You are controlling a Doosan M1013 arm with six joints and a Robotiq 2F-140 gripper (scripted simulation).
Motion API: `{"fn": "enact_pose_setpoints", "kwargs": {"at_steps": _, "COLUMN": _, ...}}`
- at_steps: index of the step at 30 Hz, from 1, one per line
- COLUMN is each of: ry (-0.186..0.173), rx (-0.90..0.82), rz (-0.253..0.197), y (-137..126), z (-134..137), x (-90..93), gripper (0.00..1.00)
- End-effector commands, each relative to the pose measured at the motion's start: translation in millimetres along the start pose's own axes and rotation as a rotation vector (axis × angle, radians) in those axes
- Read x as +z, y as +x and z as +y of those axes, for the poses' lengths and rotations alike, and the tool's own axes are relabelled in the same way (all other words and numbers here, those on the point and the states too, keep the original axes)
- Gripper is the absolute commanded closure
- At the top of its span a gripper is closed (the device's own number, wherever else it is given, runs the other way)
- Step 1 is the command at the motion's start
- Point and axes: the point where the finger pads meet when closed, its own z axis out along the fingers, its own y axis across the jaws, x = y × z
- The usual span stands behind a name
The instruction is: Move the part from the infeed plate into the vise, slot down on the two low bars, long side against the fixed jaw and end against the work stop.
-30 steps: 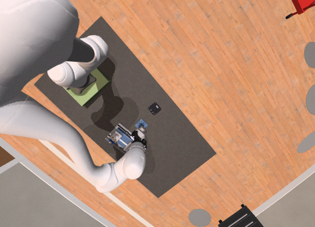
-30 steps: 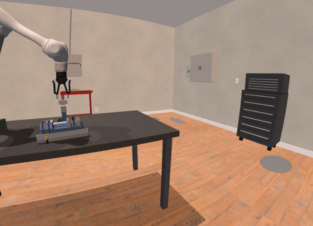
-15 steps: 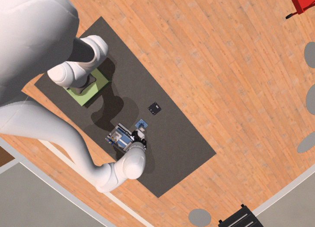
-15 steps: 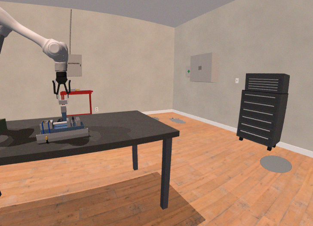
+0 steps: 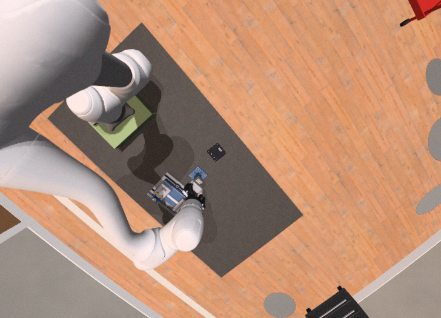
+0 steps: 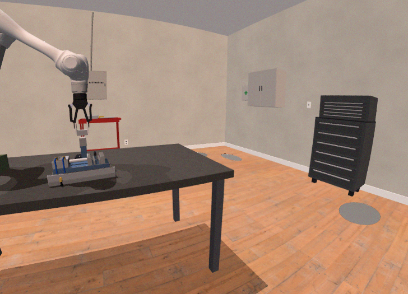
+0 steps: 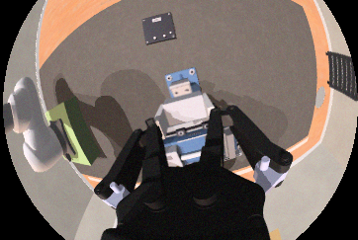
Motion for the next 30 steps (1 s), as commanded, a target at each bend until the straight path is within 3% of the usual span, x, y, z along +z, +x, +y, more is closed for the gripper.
{"fn": "enact_pose_setpoints", "kwargs": {"at_steps": 1, "ry": 0.005, "rx": 0.001, "rz": 0.003, "y": 0, "z": -4, "x": -1.7, "gripper": 1.00}}
{"fn": "enact_pose_setpoints", "kwargs": {"at_steps": 30, "ry": 0.005, "rx": 0.001, "rz": 0.003, "y": 0, "z": -4, "x": -33.9, "gripper": 1.00}}
